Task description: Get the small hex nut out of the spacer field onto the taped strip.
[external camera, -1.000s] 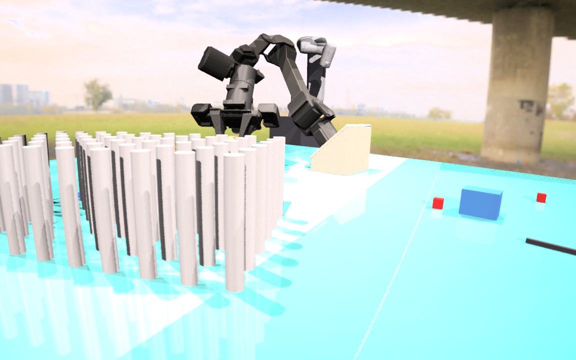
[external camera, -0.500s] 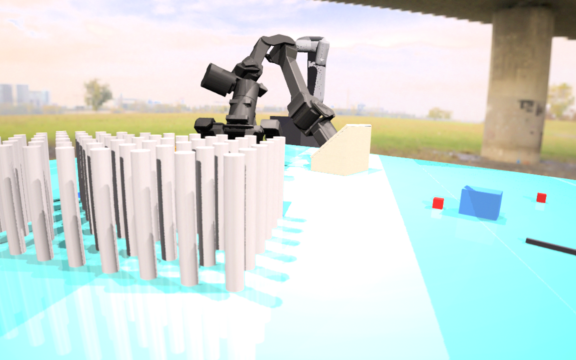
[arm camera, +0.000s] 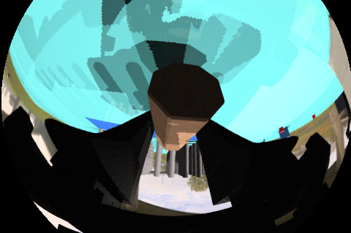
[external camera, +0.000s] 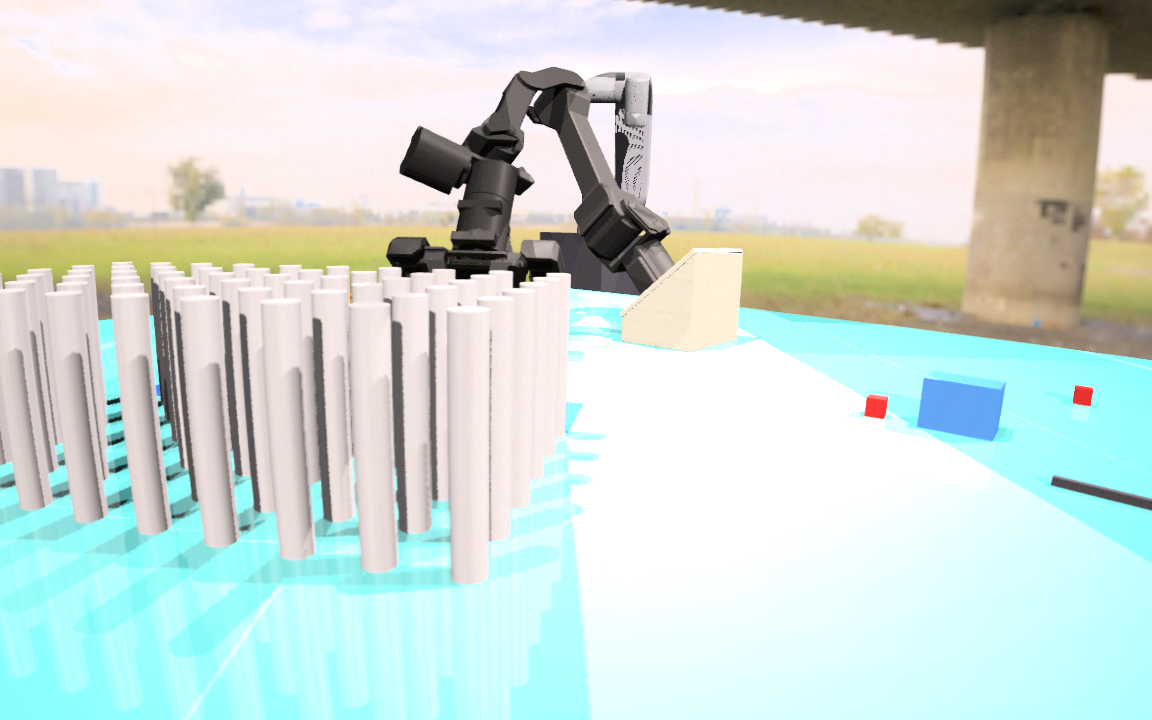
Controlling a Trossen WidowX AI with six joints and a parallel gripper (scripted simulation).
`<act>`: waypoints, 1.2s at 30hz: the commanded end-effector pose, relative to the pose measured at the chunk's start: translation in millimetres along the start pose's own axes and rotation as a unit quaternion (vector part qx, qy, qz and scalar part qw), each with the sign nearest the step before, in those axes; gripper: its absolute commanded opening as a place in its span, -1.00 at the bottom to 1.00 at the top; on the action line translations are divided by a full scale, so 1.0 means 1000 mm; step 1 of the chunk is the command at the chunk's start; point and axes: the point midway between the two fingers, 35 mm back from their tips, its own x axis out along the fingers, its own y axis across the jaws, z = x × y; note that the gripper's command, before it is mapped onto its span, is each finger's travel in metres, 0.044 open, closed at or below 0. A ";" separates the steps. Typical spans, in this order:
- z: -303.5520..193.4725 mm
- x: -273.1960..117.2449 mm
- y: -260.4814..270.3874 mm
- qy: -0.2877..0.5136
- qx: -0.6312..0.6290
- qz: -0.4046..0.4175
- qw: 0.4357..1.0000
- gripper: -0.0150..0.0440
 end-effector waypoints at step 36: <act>-0.018 0.010 0.003 0.003 0.004 0.003 1.000 -0.49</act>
